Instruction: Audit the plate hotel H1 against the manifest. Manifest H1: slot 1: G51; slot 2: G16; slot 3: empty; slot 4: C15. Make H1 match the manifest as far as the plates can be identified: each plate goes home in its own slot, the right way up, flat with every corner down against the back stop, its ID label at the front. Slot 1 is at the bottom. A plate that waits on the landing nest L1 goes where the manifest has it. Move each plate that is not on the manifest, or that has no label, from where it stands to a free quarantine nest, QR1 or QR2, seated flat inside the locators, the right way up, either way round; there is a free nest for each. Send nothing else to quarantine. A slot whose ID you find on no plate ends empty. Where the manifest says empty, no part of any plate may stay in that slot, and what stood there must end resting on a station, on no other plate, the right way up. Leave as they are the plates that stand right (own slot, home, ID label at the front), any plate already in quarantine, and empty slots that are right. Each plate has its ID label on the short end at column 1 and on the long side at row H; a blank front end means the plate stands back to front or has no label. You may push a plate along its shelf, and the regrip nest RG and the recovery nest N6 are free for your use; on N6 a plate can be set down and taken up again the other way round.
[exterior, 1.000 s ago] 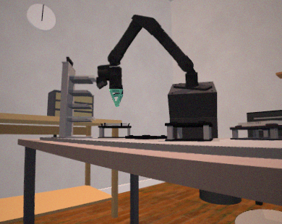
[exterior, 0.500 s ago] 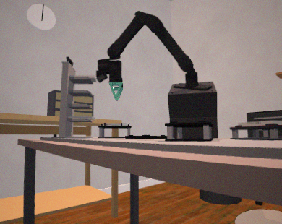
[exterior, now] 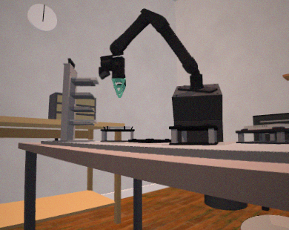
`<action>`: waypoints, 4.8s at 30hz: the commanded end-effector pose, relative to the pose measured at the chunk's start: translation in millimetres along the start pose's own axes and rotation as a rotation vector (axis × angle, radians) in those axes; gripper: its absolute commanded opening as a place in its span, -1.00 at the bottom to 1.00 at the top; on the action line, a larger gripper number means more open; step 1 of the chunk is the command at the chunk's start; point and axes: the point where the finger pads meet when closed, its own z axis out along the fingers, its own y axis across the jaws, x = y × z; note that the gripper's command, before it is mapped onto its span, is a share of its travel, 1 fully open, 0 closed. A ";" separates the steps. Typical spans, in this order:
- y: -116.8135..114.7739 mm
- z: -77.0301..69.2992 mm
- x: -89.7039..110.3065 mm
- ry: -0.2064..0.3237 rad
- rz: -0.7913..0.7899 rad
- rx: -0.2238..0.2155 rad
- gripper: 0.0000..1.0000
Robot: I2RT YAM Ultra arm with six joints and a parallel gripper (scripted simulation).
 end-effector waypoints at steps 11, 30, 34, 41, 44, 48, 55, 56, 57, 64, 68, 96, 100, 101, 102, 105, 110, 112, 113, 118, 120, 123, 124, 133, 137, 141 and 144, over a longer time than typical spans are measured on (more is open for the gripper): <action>26.7 -9.3 4.7 -0.024 0.001 0.003 1.00; 77.1 -8.6 22.5 -0.107 0.001 0.002 1.00; 86.1 -8.5 27.0 -0.157 0.001 0.002 1.00; 107.2 -8.2 37.5 -0.274 0.000 0.001 1.00; 116.2 -8.1 42.0 -0.324 0.000 0.001 1.00; 122.2 -8.0 45.0 -0.357 0.000 0.000 1.00; 142.6 -7.8 55.3 -0.473 0.000 0.000 1.00; 142.7 -7.8 55.3 -0.490 0.001 0.000 1.00; 142.7 -7.8 55.3 -0.507 0.001 0.000 1.00; 142.8 -7.9 55.3 -0.607 0.001 -0.001 1.00; 142.8 -7.9 55.3 -0.657 0.001 -0.001 1.00; 178.2 -7.2 86.5 -0.808 0.002 -0.003 1.00; 182.9 -7.1 91.4 -0.808 0.002 -0.003 1.00; 185.0 -7.1 94.0 -0.808 0.003 -0.003 1.00; 187.1 -7.0 96.6 -0.807 0.003 -0.003 1.00; 193.4 -6.9 104.4 -0.807 0.003 -0.004 1.00; 204.0 -6.6 117.6 -0.807 0.004 -0.004 1.00; 208.3 -6.5 122.8 -0.806 0.004 -0.004 1.00; 210.4 -6.5 125.4 -0.806 0.004 -0.005 1.00; 216.7 -6.3 133.3 -0.806 0.004 -0.005 1.00; 220.9 -6.2 138.5 -0.806 0.005 -0.005 1.00; 227.2 -6.1 146.4 -0.805 0.005 -0.005 1.00; 229.3 -6.0 149.0 -0.805 0.005 -0.005 1.00; 235.8 -5.8 157.2 -0.805 0.005 -0.005 1.00; 235.8 -2.5 157.2 -0.805 0.005 -0.005 1.00; 235.8 11.0 157.1 -0.804 0.005 -0.005 1.00; 235.8 14.3 157.0 -0.804 0.005 -0.005 1.00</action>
